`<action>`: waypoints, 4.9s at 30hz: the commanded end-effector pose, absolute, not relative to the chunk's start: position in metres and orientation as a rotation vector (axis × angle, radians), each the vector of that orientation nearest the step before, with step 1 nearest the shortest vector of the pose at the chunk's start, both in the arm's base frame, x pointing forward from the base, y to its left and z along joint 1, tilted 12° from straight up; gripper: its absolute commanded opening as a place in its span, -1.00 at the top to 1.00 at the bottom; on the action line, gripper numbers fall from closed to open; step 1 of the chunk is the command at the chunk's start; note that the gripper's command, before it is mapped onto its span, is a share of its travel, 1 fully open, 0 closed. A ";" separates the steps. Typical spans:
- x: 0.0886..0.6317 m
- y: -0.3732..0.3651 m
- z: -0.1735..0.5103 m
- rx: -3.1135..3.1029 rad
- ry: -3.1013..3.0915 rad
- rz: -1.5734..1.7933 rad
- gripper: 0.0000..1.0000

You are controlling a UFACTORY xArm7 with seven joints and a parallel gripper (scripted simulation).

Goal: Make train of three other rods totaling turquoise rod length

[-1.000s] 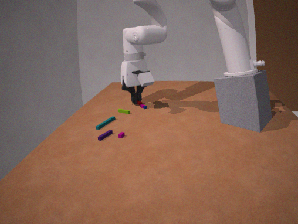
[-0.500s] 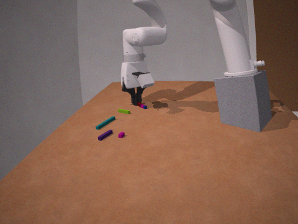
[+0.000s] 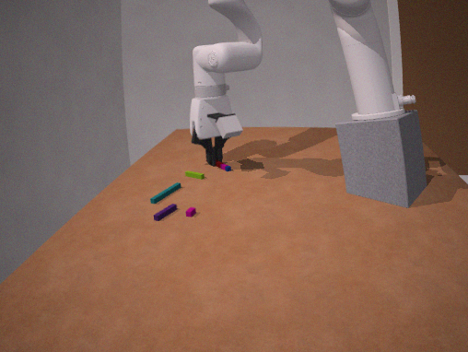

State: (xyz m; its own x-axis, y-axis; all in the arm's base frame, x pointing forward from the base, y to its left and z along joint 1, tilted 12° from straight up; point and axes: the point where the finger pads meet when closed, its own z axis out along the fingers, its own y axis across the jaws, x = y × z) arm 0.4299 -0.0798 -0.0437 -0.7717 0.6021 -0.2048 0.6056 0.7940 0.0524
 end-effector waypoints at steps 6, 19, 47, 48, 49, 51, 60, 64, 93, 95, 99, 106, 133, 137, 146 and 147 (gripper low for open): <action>0.431 -0.080 -0.043 0.944 2.770 -0.023 0.92; 0.431 -0.080 -0.043 0.944 2.770 -0.023 0.76; 0.427 -0.078 -0.025 0.944 2.770 -0.023 0.51; 0.426 -0.078 -0.020 0.944 2.770 -0.023 0.51; 0.425 -0.077 -0.015 0.944 2.770 -0.023 0.51; 0.423 -0.077 -0.003 0.944 2.770 -0.023 0.51; 0.416 -0.074 0.031 0.944 2.770 -0.023 0.51; 0.414 -0.073 0.041 0.944 2.770 -0.023 0.51; 0.413 -0.072 0.045 0.944 2.770 -0.023 -1.00; 0.413 -0.072 0.046 0.944 2.770 -0.023 -1.00; 0.412 -0.072 0.050 0.944 2.770 -0.023 -1.00; 0.408 -0.070 0.074 0.944 2.770 -0.023 -1.00; 0.396 -0.065 0.130 0.944 2.770 -0.023 -1.00; 0.396 -0.065 0.130 0.944 2.770 -0.023 -1.00; 0.396 -0.065 0.130 0.944 2.770 -0.023 -1.00; 0.396 -0.065 0.130 0.944 2.770 -0.023 -1.00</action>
State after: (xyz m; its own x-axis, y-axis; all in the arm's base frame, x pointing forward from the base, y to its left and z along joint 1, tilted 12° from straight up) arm 0.3950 -0.0651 0.1288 -0.7717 0.6022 -0.2044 0.6058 0.7939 0.0519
